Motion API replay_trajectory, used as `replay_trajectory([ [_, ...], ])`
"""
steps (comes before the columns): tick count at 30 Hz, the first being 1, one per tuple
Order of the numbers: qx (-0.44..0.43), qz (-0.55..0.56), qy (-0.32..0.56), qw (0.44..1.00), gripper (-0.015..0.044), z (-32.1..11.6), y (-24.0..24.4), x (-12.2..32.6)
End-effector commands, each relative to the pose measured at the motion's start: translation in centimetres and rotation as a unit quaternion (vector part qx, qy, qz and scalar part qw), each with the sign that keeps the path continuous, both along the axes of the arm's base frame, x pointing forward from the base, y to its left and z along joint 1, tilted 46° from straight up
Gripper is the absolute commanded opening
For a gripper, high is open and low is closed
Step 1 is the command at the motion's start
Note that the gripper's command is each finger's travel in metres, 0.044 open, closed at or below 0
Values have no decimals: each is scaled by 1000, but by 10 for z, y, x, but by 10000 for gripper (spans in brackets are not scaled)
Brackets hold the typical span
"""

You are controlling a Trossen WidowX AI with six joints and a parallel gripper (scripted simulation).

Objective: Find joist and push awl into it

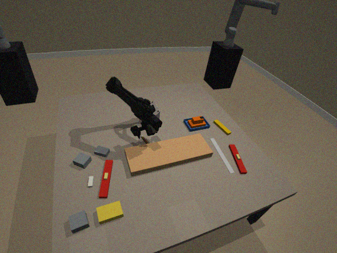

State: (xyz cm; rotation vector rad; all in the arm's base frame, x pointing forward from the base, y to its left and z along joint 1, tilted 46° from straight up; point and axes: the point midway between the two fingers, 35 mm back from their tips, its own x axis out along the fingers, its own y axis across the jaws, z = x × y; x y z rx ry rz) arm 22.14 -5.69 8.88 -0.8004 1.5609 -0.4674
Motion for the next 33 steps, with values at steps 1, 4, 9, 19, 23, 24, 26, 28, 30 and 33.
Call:
replay_trajectory([
  [1,-2,0,1,1000,440,-3,-4,-1],
  [4,-2,0,1,1000,440,-7,-7,0],
  [9,-2,0,1,1000,440,-13,-13,1],
  [19,-2,0,0,1000,440,-24,-25,2],
  [23,-3,0,0,1000,440,-28,-30,2],
  [24,-3,0,0,1000,440,-29,-31,2],
  [26,-3,0,0,1000,440,-31,-33,2],
  [28,-4,0,0,1000,440,-33,-35,2],
  [30,-4,0,0,1000,440,-34,-36,2],
  [33,-4,0,0,1000,387,-34,-36,2],
])
